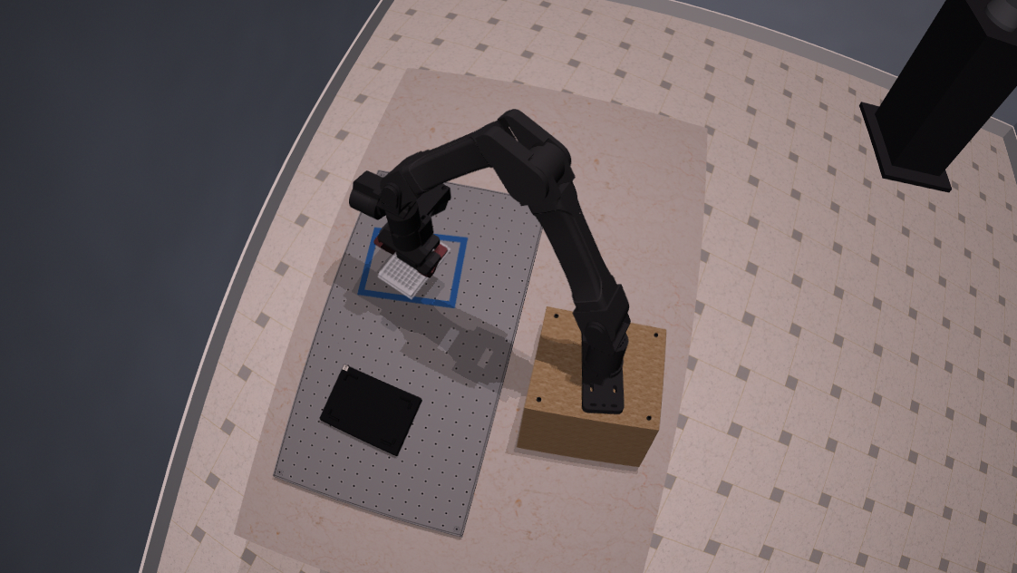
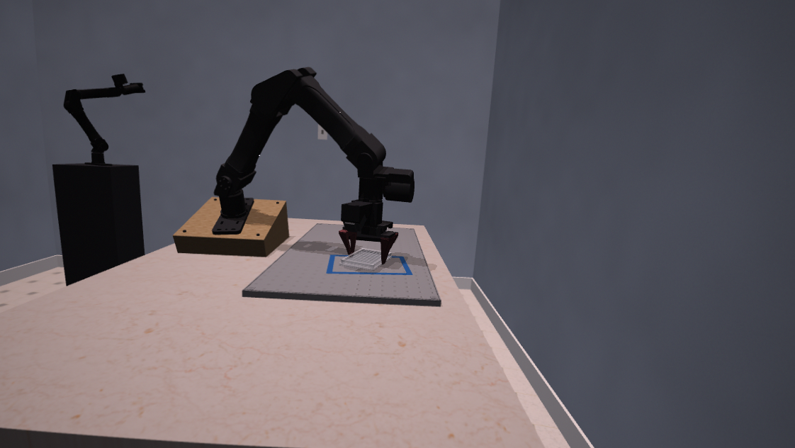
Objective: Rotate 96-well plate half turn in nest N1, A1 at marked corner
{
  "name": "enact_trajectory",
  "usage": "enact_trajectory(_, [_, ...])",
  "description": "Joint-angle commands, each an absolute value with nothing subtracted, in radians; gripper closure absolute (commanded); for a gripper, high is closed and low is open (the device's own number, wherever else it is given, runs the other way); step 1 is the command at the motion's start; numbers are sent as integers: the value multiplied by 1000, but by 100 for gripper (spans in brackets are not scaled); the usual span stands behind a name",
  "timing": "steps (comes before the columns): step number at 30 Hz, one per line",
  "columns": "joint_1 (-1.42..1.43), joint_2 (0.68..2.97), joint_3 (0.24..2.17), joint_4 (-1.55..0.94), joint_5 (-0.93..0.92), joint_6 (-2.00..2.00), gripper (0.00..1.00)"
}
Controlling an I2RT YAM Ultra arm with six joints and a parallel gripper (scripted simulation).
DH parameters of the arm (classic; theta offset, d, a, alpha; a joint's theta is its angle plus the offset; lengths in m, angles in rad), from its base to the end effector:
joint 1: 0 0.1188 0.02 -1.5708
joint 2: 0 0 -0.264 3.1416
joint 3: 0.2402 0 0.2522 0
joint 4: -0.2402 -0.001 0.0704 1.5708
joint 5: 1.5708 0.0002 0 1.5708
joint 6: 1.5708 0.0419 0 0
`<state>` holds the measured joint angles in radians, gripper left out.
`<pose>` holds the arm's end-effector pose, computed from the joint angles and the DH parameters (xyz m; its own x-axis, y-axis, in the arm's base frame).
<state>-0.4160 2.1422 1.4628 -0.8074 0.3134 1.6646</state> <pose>0.3612 -0.1726 0.1237 0.4917 0.8182 -0.2980 0.8693 -0.4814 0.1123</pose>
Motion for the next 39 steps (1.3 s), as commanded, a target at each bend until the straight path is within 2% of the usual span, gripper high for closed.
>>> enact_trajectory(1, [-390, 2105, 1507, -844, 324, 1677, 100])
enact_trajectory(39, [-345, 2028, 1611, -1040, 328, 1724, 100])
